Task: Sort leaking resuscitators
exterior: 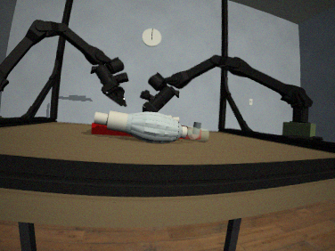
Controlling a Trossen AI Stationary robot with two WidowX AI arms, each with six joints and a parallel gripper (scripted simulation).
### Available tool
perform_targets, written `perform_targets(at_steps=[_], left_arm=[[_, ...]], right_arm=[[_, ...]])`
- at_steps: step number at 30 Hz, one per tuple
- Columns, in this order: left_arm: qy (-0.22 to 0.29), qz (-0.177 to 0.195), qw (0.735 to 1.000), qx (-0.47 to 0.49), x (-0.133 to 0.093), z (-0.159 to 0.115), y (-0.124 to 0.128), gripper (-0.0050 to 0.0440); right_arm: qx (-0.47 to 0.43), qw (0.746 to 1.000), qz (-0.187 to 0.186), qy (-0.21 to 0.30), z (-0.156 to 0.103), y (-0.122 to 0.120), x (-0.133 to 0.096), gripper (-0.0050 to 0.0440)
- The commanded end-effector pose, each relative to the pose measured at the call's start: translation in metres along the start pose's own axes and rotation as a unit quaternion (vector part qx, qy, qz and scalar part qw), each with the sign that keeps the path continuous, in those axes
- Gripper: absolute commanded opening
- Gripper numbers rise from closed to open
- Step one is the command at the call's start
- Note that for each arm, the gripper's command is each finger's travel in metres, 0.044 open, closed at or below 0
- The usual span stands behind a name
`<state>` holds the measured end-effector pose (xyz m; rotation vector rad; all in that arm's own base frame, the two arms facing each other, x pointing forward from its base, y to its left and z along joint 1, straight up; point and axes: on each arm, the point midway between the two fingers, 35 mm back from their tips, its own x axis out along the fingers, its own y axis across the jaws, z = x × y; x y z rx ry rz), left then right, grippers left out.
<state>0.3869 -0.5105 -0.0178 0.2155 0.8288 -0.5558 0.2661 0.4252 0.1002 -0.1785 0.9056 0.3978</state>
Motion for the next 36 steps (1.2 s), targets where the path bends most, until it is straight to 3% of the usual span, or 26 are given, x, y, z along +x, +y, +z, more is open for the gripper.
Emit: perform_targets(at_steps=[1,8,15,25,31,36], left_arm=[[-0.001,-0.001,1.0,-0.001,0.0,0.001,0.0,0.044],[-0.001,-0.001,1.0,-0.001,0.0,0.001,0.0,0.044],[-0.001,-0.001,1.0,0.0,0.0,0.001,0.0,0.044],[-0.001,-0.001,1.0,0.0,0.0,0.001,0.0,0.044],[-0.001,-0.001,1.0,0.0,0.0,0.001,0.0,0.044],[-0.001,-0.001,1.0,-0.001,-0.001,0.001,0.0,0.044]], right_arm=[[0.011,0.998,0.046,-0.049,0.034,0.015,-0.025,0.044],[0.03,0.979,0.132,-0.154,0.099,0.037,-0.085,0.044],[0.034,0.977,0.135,-0.16,0.102,0.037,-0.088,0.044],[0.052,0.922,0.233,-0.304,0.178,0.046,-0.193,0.044],[0.052,0.922,0.233,-0.304,0.178,0.046,-0.193,0.044],[0.062,0.89,0.267,-0.364,0.203,0.041,-0.243,0.044]])
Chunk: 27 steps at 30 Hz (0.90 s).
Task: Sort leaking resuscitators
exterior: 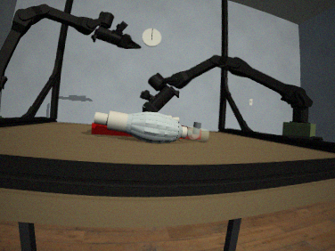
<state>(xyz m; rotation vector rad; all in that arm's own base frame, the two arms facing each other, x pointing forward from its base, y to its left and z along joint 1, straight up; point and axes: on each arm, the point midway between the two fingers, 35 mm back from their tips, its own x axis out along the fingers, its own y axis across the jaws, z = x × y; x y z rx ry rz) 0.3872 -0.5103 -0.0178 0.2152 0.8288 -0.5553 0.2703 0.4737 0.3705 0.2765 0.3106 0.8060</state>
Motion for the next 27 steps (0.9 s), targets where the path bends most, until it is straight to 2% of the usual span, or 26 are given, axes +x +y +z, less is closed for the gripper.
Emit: perform_targets(at_steps=[1,6,12,17,23,27], left_arm=[[-0.001,-0.001,1.0,0.0,-0.001,0.001,0.0,0.044],[-0.001,-0.001,1.0,0.0,-0.001,0.001,0.0,0.044],[-0.001,-0.001,1.0,0.0,-0.001,0.001,0.0,0.044],[-0.001,-0.002,1.0,0.0,0.0,0.001,-0.001,0.044],[-0.001,-0.002,1.0,0.0,0.0,0.001,-0.001,0.044],[-0.001,-0.002,1.0,0.0,0.0,0.001,-0.001,0.044]], right_arm=[[0.007,0.997,0.039,-0.067,0.053,0.018,-0.026,0.044],[0.008,0.986,0.082,-0.142,0.107,0.037,-0.058,0.044],[0.008,0.986,0.082,-0.142,0.107,0.037,-0.058,0.044],[0.011,0.971,0.115,-0.209,0.152,0.048,-0.093,0.044],[0.009,0.942,0.155,-0.298,0.207,0.061,-0.147,0.044],[0.009,0.942,0.155,-0.298,0.207,0.061,-0.147,0.044]])
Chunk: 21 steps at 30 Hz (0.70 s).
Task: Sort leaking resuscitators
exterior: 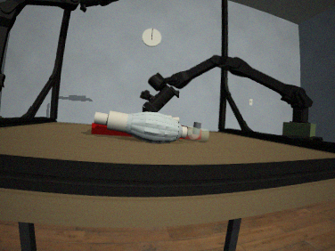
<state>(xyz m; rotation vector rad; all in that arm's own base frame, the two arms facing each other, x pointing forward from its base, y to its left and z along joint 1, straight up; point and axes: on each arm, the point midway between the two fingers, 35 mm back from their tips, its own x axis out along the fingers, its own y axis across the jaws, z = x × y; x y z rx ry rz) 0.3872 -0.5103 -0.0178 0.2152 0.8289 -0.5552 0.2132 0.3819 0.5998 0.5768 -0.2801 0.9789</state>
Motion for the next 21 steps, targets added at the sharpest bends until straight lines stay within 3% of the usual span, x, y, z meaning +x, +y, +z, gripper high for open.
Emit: perform_targets(at_steps=[1,3,13,19,21], left_arm=[[-0.001,-0.002,1.0,0.0,0.0,0.001,-0.001,0.044],[-0.001,-0.001,1.0,0.0,0.0,0.0,0.0,0.044],[-0.001,-0.001,1.0,0.0,0.0,0.0,0.0,0.044],[-0.001,-0.001,1.0,0.0,0.0,0.0,0.0,0.044],[-0.001,-0.001,1.0,-0.001,0.0,0.001,-0.001,0.044]], right_arm=[[-0.004,1.0,0.007,-0.009,0.007,0.003,0.001,0.044],[-0.001,1.0,0.009,-0.021,0.017,0.005,-0.002,0.044],[-0.014,0.982,0.071,-0.173,0.134,0.04,-0.044,0.044],[-0.014,0.982,0.071,-0.173,0.134,0.04,-0.044,0.044],[-0.013,0.977,0.078,-0.2,0.155,0.043,-0.055,0.044]])
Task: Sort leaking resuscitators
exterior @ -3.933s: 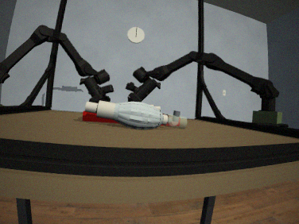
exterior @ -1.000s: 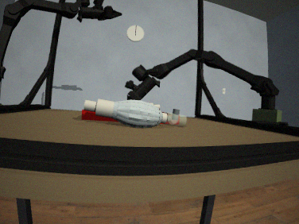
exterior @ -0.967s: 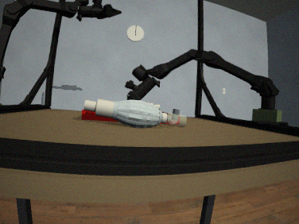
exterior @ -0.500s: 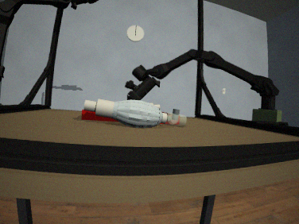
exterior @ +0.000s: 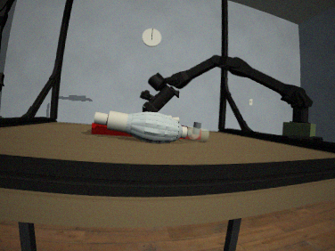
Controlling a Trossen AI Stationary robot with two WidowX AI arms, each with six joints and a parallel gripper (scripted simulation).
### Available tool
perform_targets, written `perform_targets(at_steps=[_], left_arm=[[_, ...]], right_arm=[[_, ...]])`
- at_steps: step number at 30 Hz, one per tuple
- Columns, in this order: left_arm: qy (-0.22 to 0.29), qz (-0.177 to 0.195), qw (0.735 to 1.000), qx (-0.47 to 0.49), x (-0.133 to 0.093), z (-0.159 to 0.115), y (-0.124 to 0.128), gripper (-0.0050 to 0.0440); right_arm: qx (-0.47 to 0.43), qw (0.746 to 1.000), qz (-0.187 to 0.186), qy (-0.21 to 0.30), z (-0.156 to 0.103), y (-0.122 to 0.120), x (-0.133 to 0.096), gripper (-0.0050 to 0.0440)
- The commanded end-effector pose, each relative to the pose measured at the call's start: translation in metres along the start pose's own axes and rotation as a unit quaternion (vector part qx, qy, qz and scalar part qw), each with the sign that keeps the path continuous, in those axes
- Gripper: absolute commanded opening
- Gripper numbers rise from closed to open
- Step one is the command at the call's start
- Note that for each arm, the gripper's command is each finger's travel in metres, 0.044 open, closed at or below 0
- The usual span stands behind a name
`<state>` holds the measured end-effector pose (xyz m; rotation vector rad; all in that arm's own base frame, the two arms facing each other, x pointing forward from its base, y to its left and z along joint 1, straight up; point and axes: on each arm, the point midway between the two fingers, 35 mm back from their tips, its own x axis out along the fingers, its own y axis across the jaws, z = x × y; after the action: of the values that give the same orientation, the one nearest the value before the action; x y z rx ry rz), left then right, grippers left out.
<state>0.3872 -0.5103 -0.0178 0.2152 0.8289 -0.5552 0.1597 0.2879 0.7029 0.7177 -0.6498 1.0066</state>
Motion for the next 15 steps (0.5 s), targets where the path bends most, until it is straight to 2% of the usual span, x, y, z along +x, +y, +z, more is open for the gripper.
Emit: perform_targets(at_steps=[1,9,15], left_arm=[[-0.001,-0.001,1.0,-0.001,0.0,0.001,-0.001,0.044],[-0.001,-0.001,1.0,-0.001,0.0,0.001,-0.001,0.044],[-0.001,-0.001,1.0,-0.001,0.0,0.001,-0.001,0.044]], right_arm=[[-0.006,0.999,0.014,-0.041,0.033,0.008,-0.004,0.044],[-0.024,0.985,0.054,-0.165,0.13,0.031,-0.028,0.044],[-0.024,0.985,0.054,-0.165,0.13,0.031,-0.028,0.044]])
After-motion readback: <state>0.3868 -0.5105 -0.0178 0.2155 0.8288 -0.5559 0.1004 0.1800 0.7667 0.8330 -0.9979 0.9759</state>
